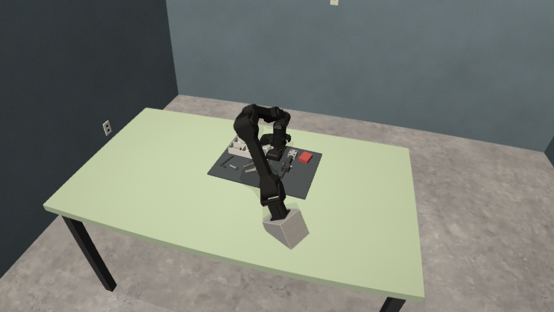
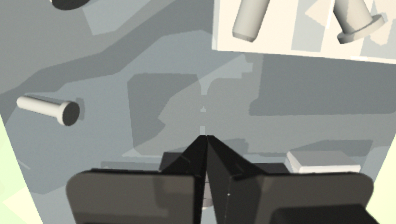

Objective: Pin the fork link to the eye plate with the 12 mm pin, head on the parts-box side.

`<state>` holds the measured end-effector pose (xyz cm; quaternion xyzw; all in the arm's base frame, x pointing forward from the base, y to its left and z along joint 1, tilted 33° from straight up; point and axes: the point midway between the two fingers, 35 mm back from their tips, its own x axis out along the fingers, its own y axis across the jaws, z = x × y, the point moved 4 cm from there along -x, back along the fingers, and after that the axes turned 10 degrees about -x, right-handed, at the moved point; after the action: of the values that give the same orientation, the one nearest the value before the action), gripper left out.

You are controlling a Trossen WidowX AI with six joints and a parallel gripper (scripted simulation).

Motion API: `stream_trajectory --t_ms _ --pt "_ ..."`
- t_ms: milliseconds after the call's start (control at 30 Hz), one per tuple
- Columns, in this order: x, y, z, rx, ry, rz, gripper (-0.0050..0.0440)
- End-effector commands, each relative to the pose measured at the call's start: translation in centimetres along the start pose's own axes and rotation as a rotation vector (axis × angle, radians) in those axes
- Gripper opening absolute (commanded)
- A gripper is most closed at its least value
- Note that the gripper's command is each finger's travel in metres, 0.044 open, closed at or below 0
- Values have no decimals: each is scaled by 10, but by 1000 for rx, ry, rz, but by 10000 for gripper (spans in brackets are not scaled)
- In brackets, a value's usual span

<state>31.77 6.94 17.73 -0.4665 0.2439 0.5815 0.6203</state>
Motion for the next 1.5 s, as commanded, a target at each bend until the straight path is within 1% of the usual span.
stream_trajectory --t_ms 0,500,933,1467 --pt "-19 -6 6 -26 0 -45 -50" --pt "-50 -4 6 -26 2 -44 -50" --pt "-61 -4 6 -26 4 -44 -50" --pt "-62 -4 6 -27 4 -43 -50"
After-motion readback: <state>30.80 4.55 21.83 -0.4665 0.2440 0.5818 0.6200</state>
